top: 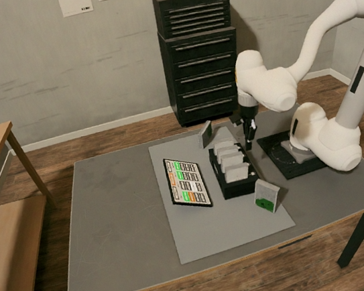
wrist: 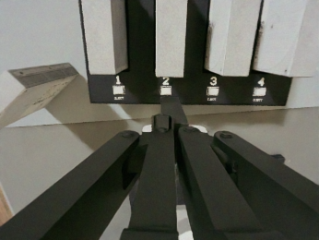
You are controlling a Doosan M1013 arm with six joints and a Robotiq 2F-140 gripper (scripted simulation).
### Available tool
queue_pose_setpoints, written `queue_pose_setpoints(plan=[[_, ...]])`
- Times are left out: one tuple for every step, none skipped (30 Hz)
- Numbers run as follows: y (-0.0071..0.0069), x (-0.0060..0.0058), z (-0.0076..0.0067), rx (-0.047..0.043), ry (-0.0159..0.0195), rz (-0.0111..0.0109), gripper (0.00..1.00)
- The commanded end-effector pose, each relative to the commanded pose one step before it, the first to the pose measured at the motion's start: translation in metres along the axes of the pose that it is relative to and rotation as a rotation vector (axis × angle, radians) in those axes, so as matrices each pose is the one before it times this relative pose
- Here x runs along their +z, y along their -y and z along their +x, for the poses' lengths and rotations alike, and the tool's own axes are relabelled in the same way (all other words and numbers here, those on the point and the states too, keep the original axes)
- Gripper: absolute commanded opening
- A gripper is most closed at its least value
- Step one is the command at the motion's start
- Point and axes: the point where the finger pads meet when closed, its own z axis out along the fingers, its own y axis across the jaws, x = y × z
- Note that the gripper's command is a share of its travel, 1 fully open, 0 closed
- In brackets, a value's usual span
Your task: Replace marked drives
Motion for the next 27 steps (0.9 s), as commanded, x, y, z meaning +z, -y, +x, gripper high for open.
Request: queue_pose_setpoints(plan=[[0.00011,-0.00733,0.00029,0.00005,-0.00048,0.00048,0.10],[0.00000,-0.00175,-0.00001,0.00000,0.00000,0.00000,0.10],[0.00000,-0.00144,0.00001,0.00000,0.00000,0.00000,0.10],[0.00000,-0.00114,0.00000,0.00000,0.00000,0.00000,0.10],[0.00000,-0.00086,0.00000,0.00000,0.00000,0.00000,0.10],[0.00000,-0.00061,0.00000,0.00000,0.00000,0.00000,0.10],[0.00000,0.00000,0.00000,0.00000,0.00000,0.00000,0.10],[0.00000,0.00000,0.00000,0.00000,0.00000,0.00000,0.10],[0.00000,-0.00039,0.00000,0.00000,0.00000,0.00000,0.10],[0.00000,-0.00021,0.00000,0.00000,0.00000,0.00000,0.10],[0.00000,-0.00008,0.00000,0.00000,0.00000,0.00000,0.10],[0.00000,-0.00001,0.00000,0.00000,0.00000,0.00000,0.10],[0.00000,0.00000,0.00003,0.00068,0.00000,0.00000,0.10],[0.00000,-0.00002,0.00022,0.00445,0.00000,0.00000,0.10],[0.00001,-0.00004,0.00056,0.01121,0.00000,0.00000,0.10],[0.00003,-0.00007,0.00101,0.02018,0.00000,0.00000,0.10],[0.00008,-0.00010,0.00154,0.03063,0.00000,0.00001,0.10],[0.00017,-0.00013,0.00210,0.04191,0.00000,0.00001,0.10],[0.00033,-0.00016,0.00267,0.05342,0.00000,0.00001,0.10],[0.00056,-0.00018,0.00321,0.06465,0.00000,0.00001,0.10],[0.00088,-0.00018,0.00369,0.07512,0.00000,0.00001,0.10],[0.00129,-0.00017,0.00407,0.08445,0.00000,0.00001,0.10],[0.00177,-0.00015,0.00433,0.07207,0.00017,0.00050,0.10],[0.00000,0.00000,0.00000,0.00000,0.00000,0.00000,0.10],[0.00000,0.00000,0.00000,0.00000,0.00000,0.00000,0.10],[0.00221,-0.00012,0.00448,0.11867,-0.00021,-0.00045,0.10],[0.00283,-0.00007,0.00439,0.08677,0.00057,0.00106,0.10]])
